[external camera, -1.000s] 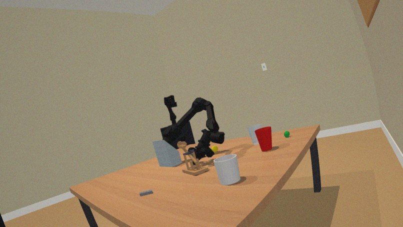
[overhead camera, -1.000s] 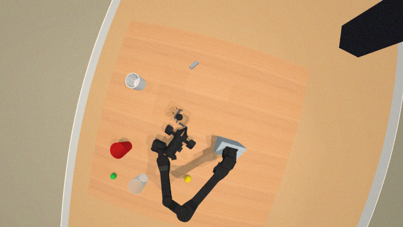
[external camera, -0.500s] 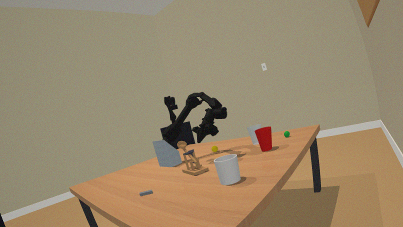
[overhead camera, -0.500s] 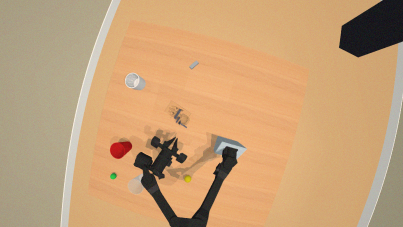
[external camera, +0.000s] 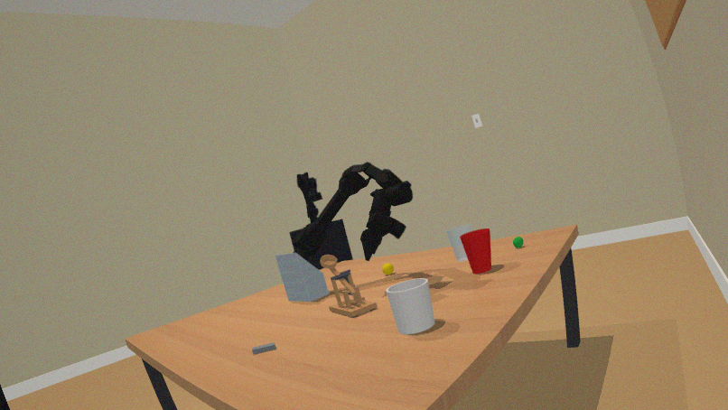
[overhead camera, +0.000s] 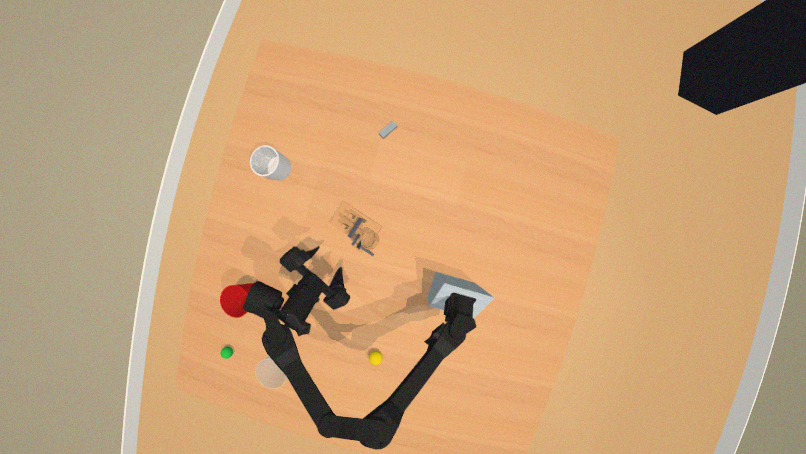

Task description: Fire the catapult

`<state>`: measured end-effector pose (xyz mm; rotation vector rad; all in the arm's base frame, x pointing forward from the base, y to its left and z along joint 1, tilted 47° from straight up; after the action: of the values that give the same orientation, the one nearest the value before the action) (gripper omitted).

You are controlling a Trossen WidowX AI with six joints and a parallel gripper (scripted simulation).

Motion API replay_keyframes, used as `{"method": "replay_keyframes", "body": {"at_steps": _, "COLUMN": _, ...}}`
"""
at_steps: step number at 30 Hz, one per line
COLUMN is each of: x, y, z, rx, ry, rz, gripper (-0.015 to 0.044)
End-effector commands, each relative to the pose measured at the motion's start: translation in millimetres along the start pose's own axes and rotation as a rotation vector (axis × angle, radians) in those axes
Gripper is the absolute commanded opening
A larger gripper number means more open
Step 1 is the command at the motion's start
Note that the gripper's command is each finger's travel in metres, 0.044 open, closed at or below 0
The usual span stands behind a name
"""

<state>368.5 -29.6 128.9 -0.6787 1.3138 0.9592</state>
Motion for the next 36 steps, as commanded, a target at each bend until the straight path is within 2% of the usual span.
{"method": "replay_keyframes", "body": {"at_steps": 1, "x": 3.1, "y": -21.1, "z": -5.6, "rx": 0.115, "ry": -0.05, "rz": -0.021, "gripper": 0.044}}
{"method": "replay_keyframes", "body": {"at_steps": 18, "x": 8.0, "y": -109.0, "z": -47.2, "rx": 0.597, "ry": -0.295, "rz": -0.074, "gripper": 0.044}}
{"method": "replay_keyframes", "body": {"at_steps": 36, "x": 17.9, "y": -192.0, "z": -124.2, "rx": 1.086, "ry": -0.632, "rz": -0.045, "gripper": 0.044}}
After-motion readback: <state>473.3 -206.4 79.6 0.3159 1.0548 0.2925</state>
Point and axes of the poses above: the point midway between the two fingers, 35 mm back from their tips, its own x axis out along the fingers, its own y axis across the jaws, z = x × y, the point moved 10 cm from there along -x, back along the fingers, and after that the axes turned 7 degrees about -x, right-handed, at the moved point
